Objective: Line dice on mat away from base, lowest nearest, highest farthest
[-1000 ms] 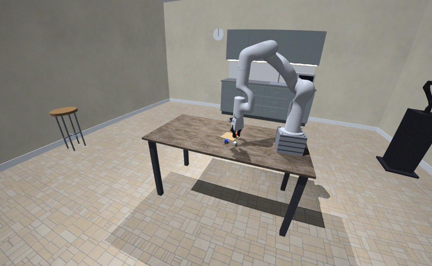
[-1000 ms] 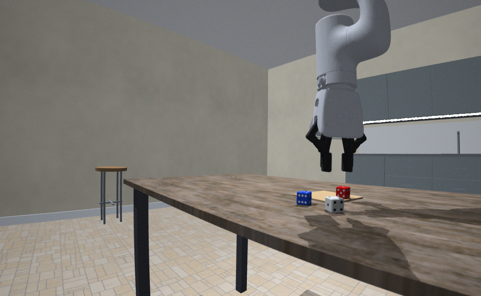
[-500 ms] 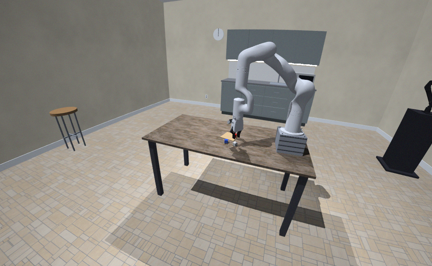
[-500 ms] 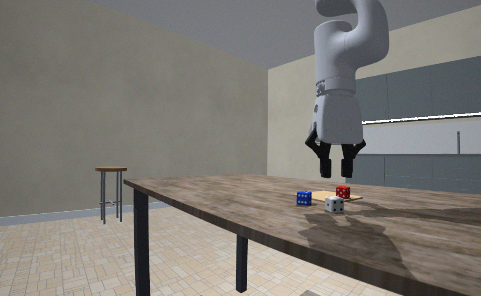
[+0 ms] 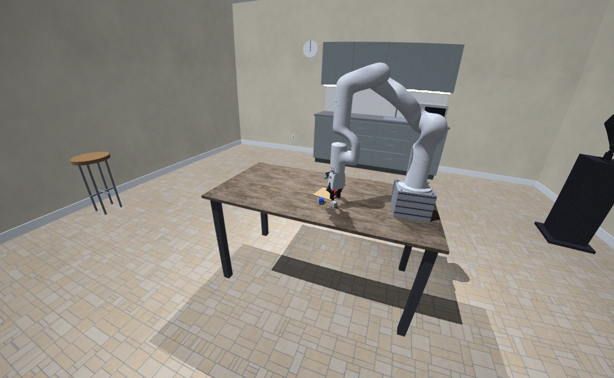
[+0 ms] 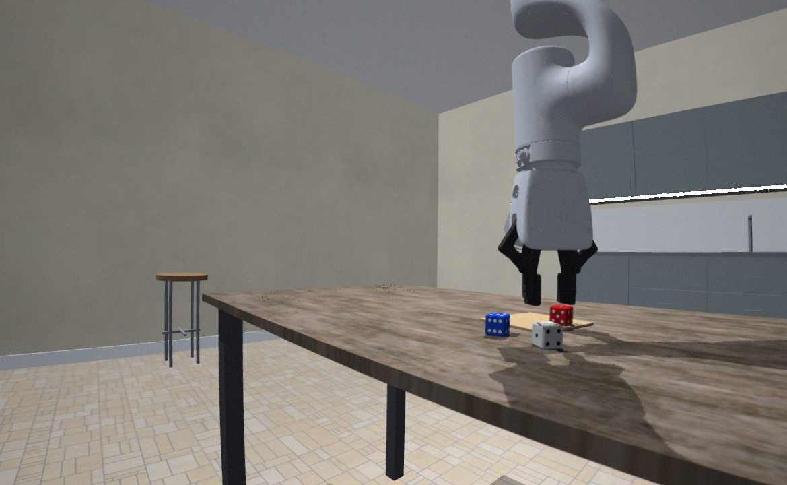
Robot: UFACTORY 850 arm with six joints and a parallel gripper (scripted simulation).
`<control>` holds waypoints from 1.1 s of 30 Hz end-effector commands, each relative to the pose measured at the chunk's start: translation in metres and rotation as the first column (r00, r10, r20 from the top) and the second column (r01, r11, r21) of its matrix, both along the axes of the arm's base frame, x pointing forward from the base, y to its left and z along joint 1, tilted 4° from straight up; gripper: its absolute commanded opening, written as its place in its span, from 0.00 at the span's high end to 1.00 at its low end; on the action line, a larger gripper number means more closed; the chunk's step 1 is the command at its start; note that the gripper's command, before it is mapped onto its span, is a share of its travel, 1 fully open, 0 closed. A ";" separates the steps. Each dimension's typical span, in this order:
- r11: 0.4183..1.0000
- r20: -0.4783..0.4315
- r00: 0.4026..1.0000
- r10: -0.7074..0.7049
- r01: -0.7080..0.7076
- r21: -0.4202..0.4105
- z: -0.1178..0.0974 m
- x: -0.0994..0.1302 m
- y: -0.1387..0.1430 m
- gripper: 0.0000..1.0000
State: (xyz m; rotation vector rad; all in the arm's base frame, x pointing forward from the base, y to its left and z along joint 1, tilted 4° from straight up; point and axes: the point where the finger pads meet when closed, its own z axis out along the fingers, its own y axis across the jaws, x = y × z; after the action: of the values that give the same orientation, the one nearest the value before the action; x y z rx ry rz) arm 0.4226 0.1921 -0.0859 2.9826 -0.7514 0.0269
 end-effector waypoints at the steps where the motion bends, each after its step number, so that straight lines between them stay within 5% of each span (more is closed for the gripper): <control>1: 1.000 0.013 1.000 0.001 -0.001 0.002 -0.005 0.001 0.000 0.53; 33: 1.000 0.013 1.000 0.001 -0.001 0.002 -0.018 0.002 -0.001 0.53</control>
State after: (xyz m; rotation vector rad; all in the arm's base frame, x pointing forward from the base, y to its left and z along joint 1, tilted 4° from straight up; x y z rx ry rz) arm 0.4237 0.1913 -0.1041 2.9795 -0.7507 0.0257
